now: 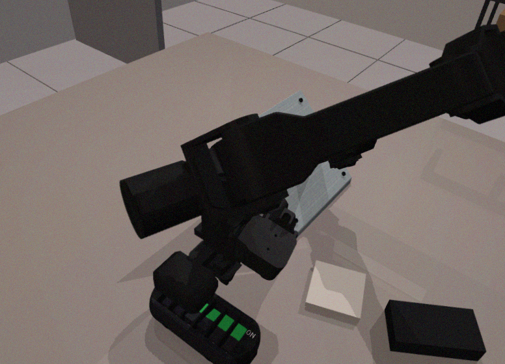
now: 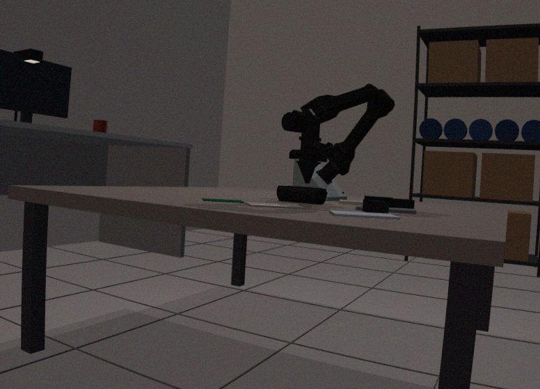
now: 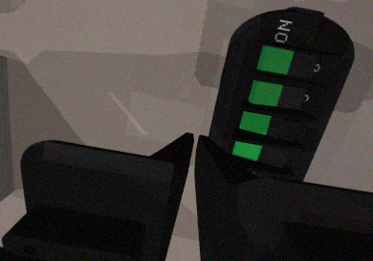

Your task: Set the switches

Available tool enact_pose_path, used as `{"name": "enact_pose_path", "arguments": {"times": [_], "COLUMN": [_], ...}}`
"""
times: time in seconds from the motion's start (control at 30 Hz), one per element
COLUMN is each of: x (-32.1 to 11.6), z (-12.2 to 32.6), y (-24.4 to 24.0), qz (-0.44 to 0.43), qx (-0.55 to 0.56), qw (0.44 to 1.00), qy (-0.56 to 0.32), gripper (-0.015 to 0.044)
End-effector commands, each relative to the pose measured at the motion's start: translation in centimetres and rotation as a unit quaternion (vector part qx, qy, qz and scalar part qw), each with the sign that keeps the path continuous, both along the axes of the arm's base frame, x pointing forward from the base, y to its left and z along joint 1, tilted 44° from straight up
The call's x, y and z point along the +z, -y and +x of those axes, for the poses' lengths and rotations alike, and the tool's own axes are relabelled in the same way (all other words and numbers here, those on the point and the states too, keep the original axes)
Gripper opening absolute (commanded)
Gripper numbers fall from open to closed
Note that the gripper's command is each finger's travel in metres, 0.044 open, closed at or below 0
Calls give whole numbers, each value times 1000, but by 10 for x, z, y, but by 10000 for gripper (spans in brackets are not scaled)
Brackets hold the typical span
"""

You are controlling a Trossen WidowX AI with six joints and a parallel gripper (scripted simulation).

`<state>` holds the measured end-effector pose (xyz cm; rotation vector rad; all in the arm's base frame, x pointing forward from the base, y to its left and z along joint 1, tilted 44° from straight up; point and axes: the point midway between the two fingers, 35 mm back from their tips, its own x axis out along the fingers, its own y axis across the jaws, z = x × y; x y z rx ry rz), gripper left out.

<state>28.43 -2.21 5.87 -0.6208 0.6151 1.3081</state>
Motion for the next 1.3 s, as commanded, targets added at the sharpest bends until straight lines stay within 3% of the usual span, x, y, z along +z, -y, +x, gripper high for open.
{"name": "enact_pose_path", "arguments": {"times": [0.0,0.3,0.7,1.0,1.27], "x": [10,35,35,35,35], "z": [-1,-8,-8,-8,-7], "y": [10,34,34,34,33], "qz": [-2,-2,-2,-2,1], "qx": [0,0,0,0,-2], "qw": [1000,1000,1000,1000,1000], "qy": [1,0,0,0,0], "gripper": [79,315,0,0,210]}}
